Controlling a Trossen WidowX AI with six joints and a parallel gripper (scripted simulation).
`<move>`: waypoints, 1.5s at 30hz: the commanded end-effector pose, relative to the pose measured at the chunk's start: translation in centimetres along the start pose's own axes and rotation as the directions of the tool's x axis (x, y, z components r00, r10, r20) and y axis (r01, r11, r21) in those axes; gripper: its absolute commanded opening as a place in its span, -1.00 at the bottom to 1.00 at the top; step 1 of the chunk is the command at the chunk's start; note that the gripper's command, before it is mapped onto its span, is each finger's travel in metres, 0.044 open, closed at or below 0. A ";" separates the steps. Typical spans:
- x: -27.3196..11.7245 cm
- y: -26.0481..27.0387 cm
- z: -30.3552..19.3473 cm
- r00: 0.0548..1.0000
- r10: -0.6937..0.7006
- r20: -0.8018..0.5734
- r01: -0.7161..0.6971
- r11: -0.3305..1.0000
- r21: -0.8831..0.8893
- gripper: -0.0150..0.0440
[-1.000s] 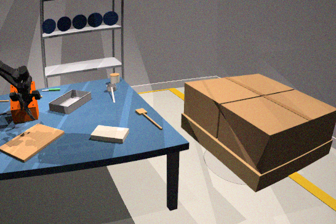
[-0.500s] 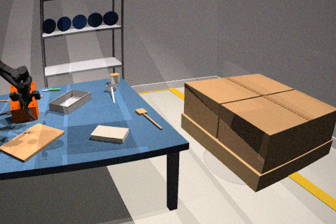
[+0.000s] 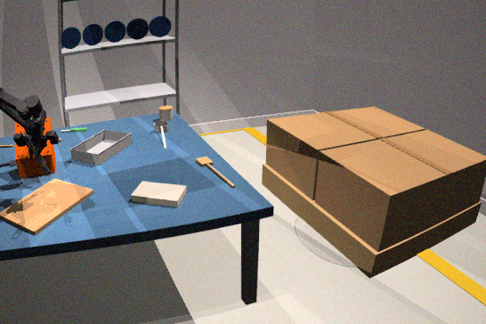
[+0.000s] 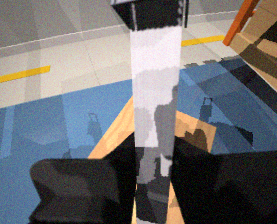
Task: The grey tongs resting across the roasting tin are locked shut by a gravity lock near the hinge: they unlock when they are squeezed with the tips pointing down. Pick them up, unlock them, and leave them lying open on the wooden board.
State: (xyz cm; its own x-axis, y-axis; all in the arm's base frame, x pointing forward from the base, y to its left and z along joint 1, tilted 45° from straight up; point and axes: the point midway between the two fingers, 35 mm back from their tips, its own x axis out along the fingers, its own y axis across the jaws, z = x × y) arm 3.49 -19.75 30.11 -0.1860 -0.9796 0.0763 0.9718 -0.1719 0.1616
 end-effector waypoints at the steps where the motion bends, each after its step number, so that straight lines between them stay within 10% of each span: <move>1: 0.1 0.1 0.2 1.000 0.001 -0.002 -0.001 1.000 -0.006 -1.00; 45: 5.6 0.7 -1.8 0.757 0.003 -0.653 -0.053 0.997 -0.057 -1.00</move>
State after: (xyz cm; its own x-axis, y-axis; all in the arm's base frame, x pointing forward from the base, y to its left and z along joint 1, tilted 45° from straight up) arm 3.57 -25.50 28.67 -0.0576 -0.8368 -0.5444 0.9914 -0.1123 0.0678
